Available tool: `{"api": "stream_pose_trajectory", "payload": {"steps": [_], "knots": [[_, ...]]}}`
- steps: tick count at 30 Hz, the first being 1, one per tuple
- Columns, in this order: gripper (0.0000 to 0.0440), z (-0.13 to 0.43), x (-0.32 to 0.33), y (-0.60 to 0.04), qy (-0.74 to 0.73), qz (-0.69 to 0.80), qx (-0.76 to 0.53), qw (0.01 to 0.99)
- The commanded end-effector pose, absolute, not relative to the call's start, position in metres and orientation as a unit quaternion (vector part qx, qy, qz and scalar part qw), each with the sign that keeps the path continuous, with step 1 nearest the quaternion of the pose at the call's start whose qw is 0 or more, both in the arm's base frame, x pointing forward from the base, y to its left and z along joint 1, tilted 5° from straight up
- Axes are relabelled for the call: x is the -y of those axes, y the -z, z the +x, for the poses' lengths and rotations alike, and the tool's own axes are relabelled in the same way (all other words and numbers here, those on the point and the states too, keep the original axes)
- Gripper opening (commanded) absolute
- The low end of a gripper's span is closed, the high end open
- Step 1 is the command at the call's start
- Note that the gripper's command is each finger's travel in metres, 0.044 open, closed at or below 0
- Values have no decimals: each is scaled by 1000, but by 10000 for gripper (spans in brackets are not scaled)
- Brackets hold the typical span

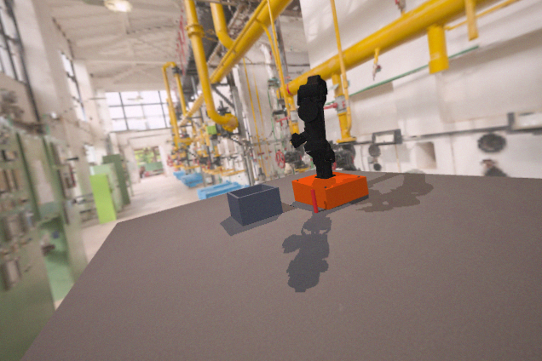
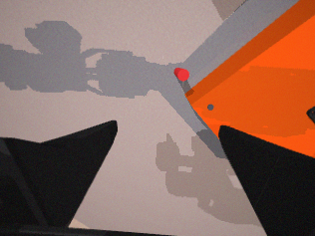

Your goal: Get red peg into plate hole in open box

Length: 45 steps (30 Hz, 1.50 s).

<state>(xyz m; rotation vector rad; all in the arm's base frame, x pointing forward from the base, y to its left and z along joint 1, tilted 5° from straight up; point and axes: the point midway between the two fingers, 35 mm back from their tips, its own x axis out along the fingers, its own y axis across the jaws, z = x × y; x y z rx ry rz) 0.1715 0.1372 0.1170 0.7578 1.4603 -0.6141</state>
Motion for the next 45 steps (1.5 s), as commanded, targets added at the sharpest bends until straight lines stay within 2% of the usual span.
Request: {"api": "stream_pose_trajectory", "payload": {"steps": [1, 18, 23, 30, 40, 45], "knots": [[440, 175, -124, -93, 302, 308, -635, 641], [440, 182, -103, -6, 343, 299, -600, 657], [427, 176, -99, 10, 349, 298, -597, 659], [270, 165, -96, 17, 357, 286, -610, 647], [7, 164, -96, 18, 360, 288, -632, 623], [0, 176, -91, 8, 352, 283, -617, 644]]}}
